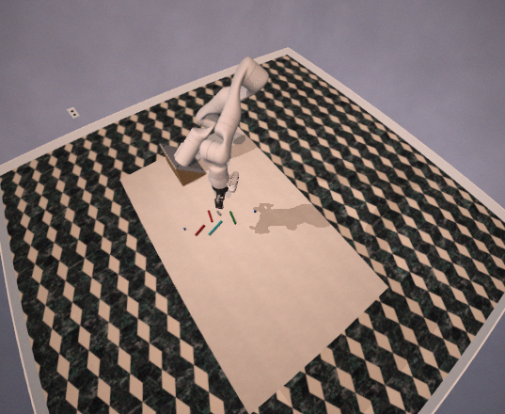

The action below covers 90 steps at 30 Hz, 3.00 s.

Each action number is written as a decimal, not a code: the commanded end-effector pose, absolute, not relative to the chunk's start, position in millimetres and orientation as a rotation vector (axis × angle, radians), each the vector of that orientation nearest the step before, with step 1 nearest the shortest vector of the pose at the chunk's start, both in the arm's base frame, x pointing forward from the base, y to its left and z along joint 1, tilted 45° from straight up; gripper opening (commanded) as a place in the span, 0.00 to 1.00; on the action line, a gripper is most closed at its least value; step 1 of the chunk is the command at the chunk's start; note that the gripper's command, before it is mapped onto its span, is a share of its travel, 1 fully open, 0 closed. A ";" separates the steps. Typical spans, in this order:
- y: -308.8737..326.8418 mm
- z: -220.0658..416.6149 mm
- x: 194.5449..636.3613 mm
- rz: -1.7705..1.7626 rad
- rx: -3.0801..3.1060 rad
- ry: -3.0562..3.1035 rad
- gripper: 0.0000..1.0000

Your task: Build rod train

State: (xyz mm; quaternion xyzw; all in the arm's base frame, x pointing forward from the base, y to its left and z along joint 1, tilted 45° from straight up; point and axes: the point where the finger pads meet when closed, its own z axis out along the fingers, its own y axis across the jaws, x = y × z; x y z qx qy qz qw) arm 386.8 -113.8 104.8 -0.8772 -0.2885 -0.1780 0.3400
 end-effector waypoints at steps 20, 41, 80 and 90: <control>-114.6 105.1 386.9 -0.465 -2.285 -0.751 1.00; -114.6 105.1 386.9 -0.465 -2.285 -0.751 1.00; -114.6 105.1 386.9 -0.465 -2.285 -0.751 1.00; -114.9 103.2 386.8 -0.456 -2.288 -0.723 1.00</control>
